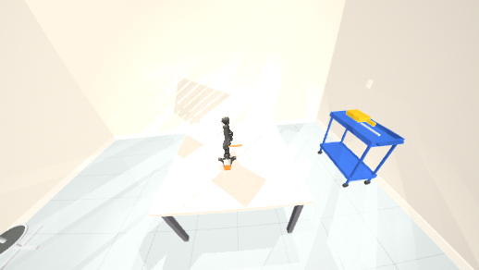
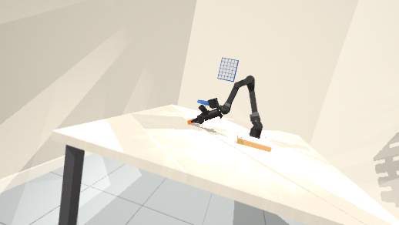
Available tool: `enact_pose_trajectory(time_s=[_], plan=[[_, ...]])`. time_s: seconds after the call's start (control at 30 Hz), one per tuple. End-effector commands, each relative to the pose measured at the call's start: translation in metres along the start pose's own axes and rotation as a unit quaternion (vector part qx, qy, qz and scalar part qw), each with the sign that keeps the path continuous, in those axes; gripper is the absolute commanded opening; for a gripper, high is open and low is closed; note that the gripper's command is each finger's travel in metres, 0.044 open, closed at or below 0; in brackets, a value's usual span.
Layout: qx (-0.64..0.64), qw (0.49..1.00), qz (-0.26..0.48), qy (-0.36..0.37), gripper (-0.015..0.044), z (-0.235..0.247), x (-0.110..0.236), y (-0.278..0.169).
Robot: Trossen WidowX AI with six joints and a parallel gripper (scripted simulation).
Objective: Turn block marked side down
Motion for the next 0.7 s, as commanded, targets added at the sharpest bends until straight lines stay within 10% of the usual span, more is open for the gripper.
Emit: enact_pose_trajectory(time_s=[0.0,0.67], plan=[[-0.003,1.000,-0.013,0.004,0.0000,0.000,0.003,-0.015],[-0.002,0.995,-0.098,0.012,0.0000,0.001,0.020,-0.018]])
Point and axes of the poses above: the point midway between the two fingers, 35 mm back from their tips, its own x axis back along the fingers, its own z axis across the jaws, y = z × x, the point moved 1 cm from there along x, back along the fingers, and after that the axes turned 5 degrees about -x, right-handed, at the moved point
